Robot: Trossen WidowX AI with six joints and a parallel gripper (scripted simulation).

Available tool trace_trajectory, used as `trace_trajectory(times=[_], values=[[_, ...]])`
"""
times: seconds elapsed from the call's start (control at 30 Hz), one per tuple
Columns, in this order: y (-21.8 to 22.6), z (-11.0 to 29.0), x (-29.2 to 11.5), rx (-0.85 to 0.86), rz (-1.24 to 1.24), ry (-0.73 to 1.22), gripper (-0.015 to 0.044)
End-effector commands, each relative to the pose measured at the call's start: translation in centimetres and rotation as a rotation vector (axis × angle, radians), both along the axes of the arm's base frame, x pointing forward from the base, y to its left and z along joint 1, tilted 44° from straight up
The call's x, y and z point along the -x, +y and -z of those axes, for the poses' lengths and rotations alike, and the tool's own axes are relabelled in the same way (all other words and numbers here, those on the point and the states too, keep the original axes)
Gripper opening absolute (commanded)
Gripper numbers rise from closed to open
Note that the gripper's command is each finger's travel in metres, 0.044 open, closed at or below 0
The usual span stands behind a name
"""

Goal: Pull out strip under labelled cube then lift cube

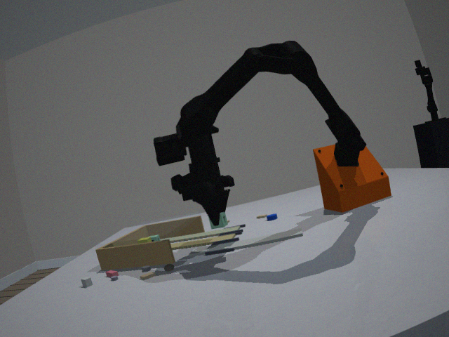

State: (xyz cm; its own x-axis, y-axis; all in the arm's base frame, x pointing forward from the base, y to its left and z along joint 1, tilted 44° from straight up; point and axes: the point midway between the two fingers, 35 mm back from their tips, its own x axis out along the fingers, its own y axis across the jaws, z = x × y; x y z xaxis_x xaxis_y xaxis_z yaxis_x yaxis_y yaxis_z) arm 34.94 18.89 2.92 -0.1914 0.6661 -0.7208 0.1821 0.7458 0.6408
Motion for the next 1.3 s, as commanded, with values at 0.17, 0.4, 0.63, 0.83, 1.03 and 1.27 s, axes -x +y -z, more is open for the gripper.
trace_trajectory(times=[0.17,0.4,0.63,0.83,1.03,1.27], values=[[-1.4,0.2,2.5,-0.003,-0.002,-0.005,0.0000],[-2.5,0.6,4.8,-0.002,-0.002,-0.003,0.0000],[-3.4,1.1,7.1,-0.002,-0.002,-0.002,0.0000],[-4.0,1.2,8.3,-0.002,-0.002,-0.001,0.0000],[-6.1,-1.0,7.7,0.000,-0.002,-0.001,0.0000],[-6.3,-1.3,7.6,0.000,-0.002,-0.001,0.0000]])
